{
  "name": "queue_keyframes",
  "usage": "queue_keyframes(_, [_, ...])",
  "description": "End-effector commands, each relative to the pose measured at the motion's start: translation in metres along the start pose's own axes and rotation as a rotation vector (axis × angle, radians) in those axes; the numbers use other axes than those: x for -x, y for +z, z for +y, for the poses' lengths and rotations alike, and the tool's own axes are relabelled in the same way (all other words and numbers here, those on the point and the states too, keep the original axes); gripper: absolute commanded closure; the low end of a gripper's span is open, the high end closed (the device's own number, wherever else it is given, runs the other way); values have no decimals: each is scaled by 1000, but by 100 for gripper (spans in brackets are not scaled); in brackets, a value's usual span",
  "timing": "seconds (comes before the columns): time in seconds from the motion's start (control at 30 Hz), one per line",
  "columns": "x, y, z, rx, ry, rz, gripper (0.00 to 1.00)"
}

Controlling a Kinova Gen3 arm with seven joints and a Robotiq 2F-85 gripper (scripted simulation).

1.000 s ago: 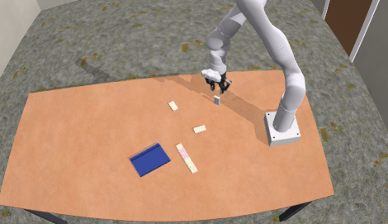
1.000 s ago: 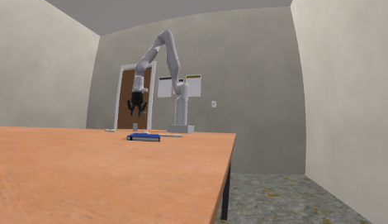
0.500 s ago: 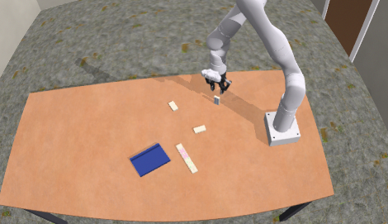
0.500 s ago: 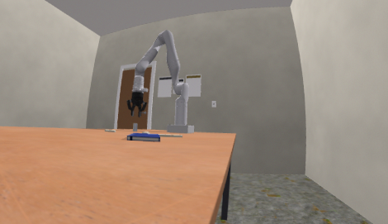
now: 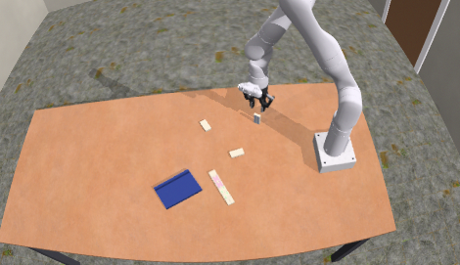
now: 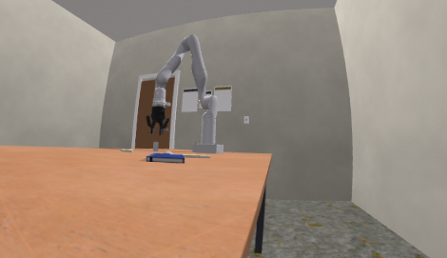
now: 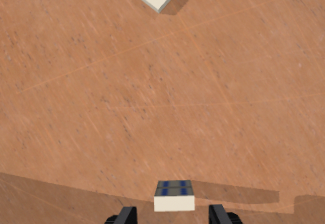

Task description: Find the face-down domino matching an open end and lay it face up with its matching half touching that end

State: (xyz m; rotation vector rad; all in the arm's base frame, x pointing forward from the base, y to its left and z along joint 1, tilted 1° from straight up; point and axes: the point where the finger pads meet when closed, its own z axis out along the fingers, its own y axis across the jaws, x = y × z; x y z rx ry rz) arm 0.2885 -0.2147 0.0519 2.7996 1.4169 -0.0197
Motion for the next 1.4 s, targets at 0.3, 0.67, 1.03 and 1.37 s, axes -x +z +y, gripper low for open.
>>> queue_keyframes(0.3, [0,7,1,2,0,0,51])
queue_keyframes(0.67, [0,17,1,2,0,0,51])
queue_keyframes(1.03, [0,25,1,2,0,0,51])
queue_keyframes(1.37, [0,28,1,2,0,0,51])
